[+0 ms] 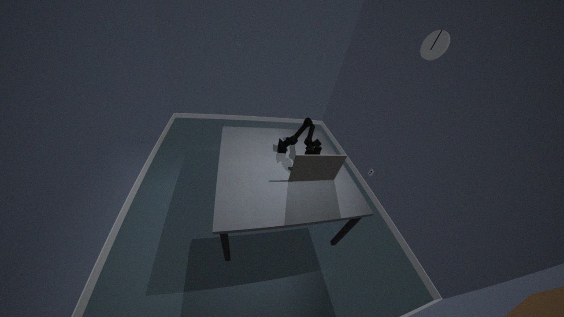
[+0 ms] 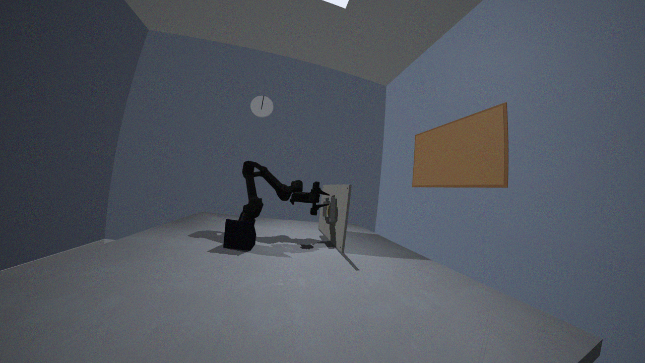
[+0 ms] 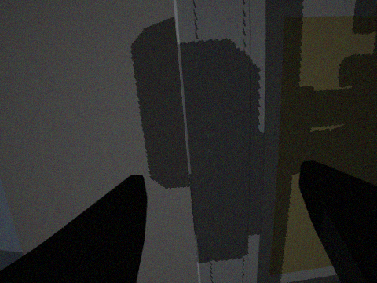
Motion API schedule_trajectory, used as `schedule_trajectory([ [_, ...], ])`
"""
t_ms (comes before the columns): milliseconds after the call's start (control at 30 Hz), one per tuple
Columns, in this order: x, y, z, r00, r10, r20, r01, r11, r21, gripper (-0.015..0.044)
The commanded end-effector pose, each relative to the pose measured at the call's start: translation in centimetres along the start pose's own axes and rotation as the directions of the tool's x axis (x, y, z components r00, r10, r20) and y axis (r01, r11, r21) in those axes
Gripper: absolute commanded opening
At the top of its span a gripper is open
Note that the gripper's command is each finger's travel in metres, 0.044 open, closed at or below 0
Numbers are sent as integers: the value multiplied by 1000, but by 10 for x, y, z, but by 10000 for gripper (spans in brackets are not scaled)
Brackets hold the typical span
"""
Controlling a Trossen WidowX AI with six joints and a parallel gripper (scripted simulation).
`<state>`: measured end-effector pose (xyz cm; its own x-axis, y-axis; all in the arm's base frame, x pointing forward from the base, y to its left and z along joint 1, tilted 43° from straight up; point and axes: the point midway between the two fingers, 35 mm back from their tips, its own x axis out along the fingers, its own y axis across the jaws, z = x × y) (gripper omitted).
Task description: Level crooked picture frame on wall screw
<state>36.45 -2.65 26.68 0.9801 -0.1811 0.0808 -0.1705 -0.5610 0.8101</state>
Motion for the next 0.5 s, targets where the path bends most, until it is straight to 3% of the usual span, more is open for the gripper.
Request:
schedule_trajectory([
  [0,0,0,-1,1000,0,-5,0,1000,5,260],
  [333,0,1,-2,1000,0,-5,0,1000,5,260],
  [467,0,1,-2,1000,0,-5,0,1000,5,155],
])
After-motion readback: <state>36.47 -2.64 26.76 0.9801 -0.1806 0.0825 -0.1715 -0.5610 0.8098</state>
